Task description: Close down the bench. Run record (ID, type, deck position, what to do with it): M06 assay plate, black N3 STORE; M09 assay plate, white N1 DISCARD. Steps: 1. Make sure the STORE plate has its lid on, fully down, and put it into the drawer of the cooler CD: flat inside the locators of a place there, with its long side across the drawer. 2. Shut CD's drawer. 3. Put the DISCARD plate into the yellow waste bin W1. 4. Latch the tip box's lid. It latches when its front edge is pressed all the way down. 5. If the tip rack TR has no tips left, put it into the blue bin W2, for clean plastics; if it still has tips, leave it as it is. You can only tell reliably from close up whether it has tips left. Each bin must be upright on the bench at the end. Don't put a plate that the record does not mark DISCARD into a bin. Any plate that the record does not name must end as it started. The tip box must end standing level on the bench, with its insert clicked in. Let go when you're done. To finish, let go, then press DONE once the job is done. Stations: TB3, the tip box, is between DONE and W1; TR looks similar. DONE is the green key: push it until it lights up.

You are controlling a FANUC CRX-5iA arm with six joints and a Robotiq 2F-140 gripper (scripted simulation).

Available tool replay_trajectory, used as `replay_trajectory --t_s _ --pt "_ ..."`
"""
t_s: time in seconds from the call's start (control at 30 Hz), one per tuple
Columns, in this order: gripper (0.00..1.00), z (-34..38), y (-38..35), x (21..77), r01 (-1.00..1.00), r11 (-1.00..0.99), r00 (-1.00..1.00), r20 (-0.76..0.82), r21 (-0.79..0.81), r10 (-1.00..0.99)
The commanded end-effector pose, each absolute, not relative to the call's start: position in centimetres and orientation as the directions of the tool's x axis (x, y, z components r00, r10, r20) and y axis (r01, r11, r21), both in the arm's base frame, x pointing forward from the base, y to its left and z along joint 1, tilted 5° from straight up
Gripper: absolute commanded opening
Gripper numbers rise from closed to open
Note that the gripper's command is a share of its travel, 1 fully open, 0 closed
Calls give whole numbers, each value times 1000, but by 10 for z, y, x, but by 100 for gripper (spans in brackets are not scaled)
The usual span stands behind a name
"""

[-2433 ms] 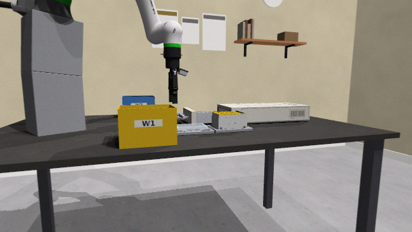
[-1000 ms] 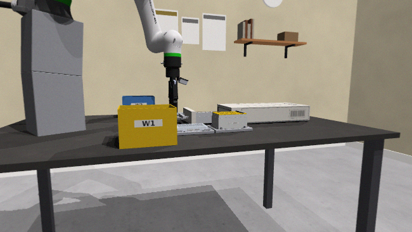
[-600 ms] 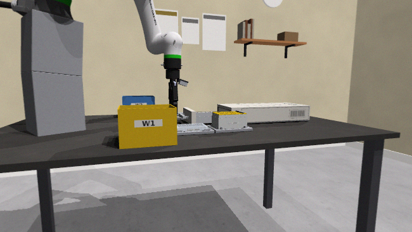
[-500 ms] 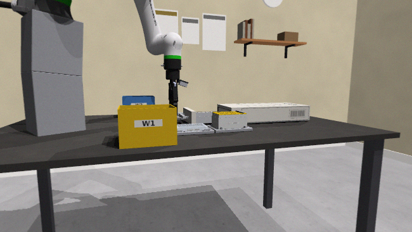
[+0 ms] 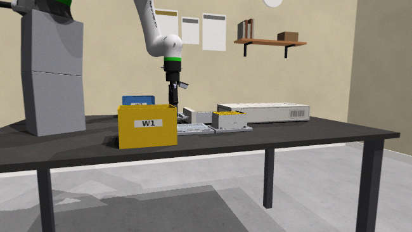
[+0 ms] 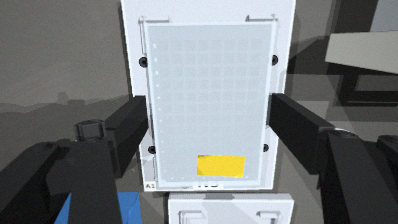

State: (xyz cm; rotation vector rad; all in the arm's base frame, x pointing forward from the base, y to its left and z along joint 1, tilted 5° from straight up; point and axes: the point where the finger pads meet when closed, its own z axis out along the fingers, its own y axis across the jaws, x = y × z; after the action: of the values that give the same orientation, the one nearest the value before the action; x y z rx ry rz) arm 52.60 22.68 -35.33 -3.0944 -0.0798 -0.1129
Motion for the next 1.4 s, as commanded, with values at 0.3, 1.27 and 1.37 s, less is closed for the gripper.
replay_trajectory --t_s 0.3,1.27,1.37 --pt "65 -352 227 527 53 -998 996 76 -43 50" --pt "10 -350 227 527 53 -998 996 76 -43 50" --pt "10 -350 227 527 53 -998 996 76 -43 50"
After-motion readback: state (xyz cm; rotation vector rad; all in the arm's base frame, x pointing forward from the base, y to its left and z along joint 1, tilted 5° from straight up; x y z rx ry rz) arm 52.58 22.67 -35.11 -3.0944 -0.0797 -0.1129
